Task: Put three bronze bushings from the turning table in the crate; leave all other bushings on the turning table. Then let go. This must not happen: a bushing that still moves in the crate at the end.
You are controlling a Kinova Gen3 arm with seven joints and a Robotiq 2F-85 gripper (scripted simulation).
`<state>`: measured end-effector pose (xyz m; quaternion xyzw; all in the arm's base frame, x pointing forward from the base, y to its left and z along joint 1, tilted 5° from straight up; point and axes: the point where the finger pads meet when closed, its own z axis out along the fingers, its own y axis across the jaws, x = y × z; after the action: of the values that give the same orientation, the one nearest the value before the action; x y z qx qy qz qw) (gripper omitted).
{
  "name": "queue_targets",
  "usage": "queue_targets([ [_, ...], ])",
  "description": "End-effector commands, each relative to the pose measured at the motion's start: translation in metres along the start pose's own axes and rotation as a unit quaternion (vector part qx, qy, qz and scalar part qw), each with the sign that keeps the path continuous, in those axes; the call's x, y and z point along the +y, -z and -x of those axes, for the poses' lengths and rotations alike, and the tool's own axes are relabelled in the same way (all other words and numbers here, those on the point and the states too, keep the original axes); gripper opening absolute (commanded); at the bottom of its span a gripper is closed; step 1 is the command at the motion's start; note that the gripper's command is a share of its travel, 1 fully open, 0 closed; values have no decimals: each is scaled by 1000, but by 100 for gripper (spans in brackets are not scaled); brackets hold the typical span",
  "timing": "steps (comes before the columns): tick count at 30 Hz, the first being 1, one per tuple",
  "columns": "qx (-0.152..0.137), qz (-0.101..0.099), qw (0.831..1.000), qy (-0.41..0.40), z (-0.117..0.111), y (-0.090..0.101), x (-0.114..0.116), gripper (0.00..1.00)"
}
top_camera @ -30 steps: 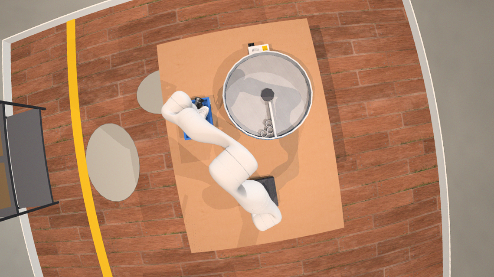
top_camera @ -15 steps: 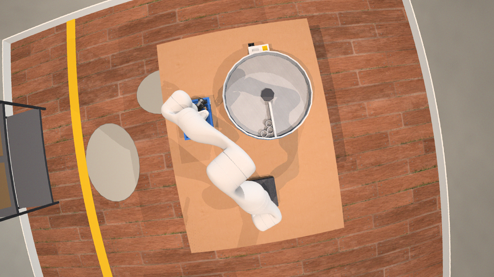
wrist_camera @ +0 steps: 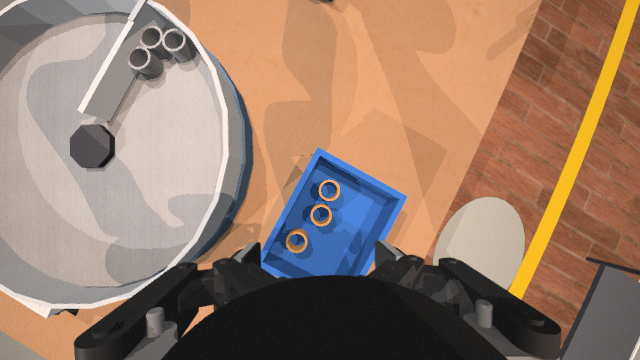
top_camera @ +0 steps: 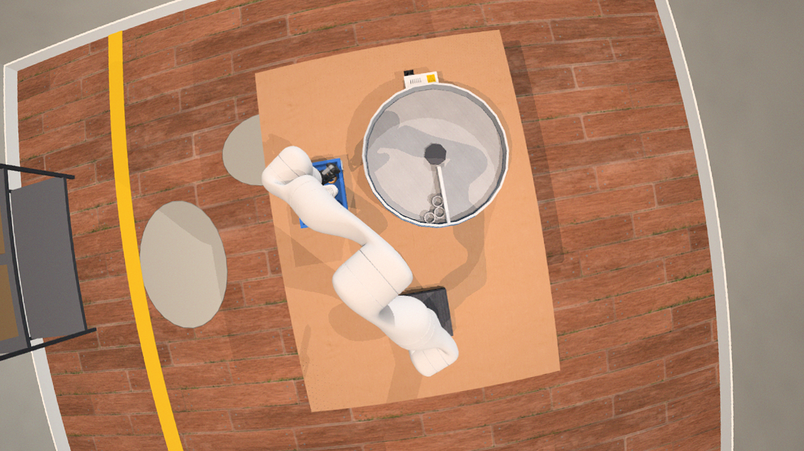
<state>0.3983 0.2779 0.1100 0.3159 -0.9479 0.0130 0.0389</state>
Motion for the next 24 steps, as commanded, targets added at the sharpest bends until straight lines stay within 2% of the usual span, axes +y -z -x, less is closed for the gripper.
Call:
queue_targets([
  [1, -2, -3, 1000, -6, 1, 2, 4, 100],
  [11, -2, -3, 1000, -6, 1, 2, 4, 100],
  [16, -3, -3, 992, -126, 3, 5, 4, 100],
  [24, -3, -3, 992, -126, 3, 5, 4, 100],
])
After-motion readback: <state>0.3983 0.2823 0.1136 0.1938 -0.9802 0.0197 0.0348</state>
